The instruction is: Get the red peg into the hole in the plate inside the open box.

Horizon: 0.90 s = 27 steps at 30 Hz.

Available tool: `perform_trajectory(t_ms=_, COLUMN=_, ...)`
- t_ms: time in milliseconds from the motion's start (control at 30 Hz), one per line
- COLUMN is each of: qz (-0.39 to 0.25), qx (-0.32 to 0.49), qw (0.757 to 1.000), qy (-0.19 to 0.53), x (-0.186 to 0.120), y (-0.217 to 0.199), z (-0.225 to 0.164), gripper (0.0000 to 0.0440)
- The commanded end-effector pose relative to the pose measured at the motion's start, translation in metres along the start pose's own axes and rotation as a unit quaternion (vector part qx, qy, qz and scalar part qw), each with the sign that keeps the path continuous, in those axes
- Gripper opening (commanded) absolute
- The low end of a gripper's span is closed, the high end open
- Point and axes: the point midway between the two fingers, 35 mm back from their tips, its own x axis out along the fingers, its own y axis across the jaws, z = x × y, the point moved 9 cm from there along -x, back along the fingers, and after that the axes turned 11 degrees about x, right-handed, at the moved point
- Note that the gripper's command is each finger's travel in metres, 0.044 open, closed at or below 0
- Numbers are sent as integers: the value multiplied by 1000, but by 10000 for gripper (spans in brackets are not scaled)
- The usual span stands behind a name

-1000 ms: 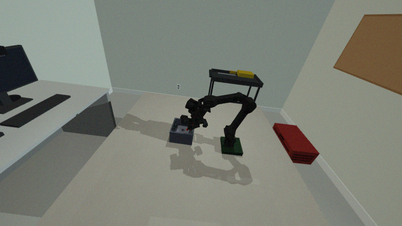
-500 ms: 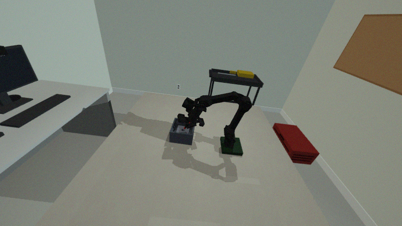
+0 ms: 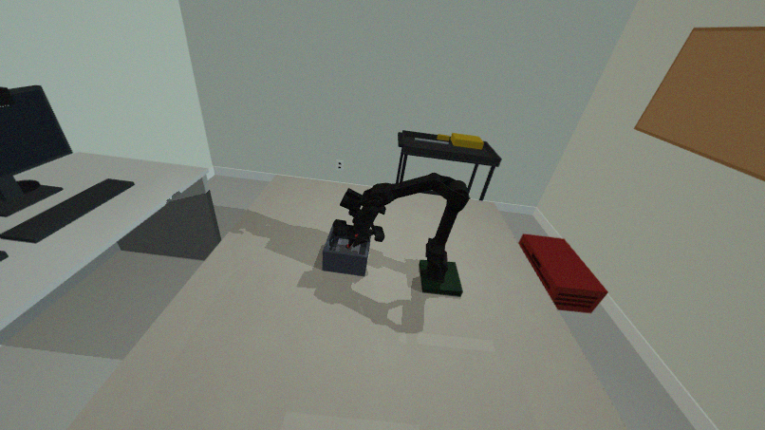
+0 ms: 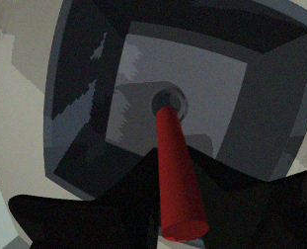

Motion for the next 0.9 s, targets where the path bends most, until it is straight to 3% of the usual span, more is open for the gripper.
perform_trajectory(t_ms=0, qz=-5, qx=-4, qw=1000, qy=-1, x=5, y=4, z=2, gripper=25)
perform_trajectory(t_ms=100, qz=-15, qx=-8, qw=1000, qy=-3, x=12, y=5, z=5, gripper=41)
perform_trajectory(t_ms=267, qz=-32, qx=-22, qw=999, qy=-6, x=19, y=8, z=9, gripper=140)
perform_trajectory(t_ms=867, qz=-55, qx=-61, qw=997, qy=-6, x=16, y=37, z=24, gripper=142)
